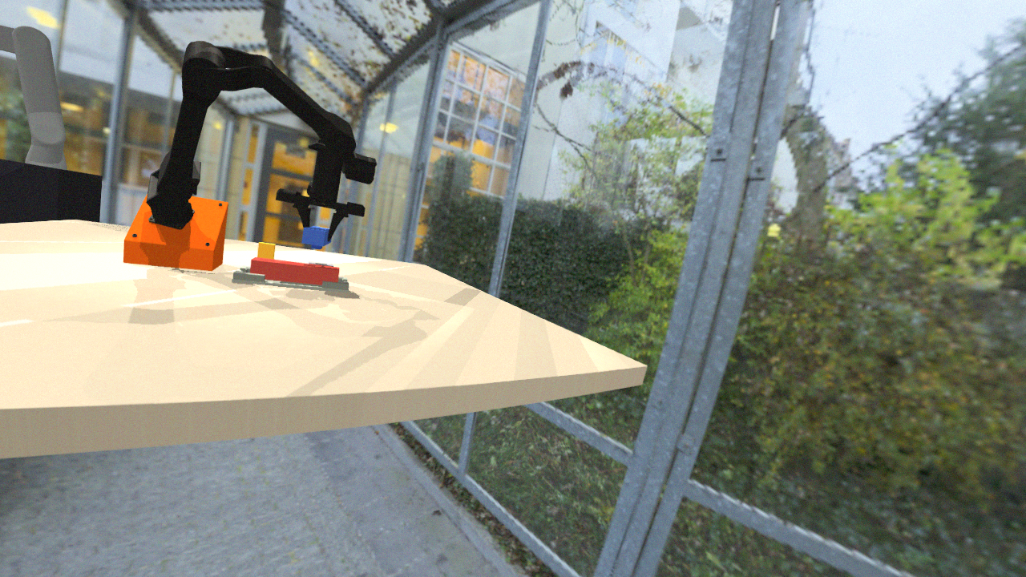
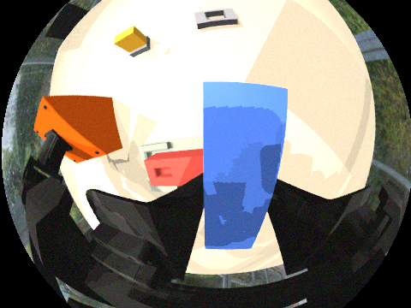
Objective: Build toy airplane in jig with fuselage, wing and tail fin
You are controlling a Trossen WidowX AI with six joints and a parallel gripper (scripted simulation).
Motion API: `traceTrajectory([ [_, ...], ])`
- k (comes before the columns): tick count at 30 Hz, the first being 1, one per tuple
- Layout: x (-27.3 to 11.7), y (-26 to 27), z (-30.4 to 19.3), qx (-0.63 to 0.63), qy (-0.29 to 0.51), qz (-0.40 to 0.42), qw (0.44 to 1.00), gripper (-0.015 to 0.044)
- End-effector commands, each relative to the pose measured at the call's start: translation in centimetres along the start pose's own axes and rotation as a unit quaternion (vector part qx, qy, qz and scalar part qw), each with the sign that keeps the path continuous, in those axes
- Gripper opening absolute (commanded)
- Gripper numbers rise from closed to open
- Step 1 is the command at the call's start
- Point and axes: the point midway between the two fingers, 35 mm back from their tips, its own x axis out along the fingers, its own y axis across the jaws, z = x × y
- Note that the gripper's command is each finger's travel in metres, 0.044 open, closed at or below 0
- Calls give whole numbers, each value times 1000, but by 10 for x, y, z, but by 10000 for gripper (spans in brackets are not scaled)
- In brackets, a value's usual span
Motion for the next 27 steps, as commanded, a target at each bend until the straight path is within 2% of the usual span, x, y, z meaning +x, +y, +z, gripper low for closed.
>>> traceTrajectory([
  [1, 2, 5, -13, -39, 4, -3, 999, 0],
  [5, 4, 8, -20, -61, 6, -3, 998, 0],
  [12, 4, 8, -20, -60, 6, -3, 998, 184],
  [13, 4, 8, -20, -60, 6, -3, 998, 196],
  [27, 4, 8, -20, -60, 6, -3, 998, 196],
])
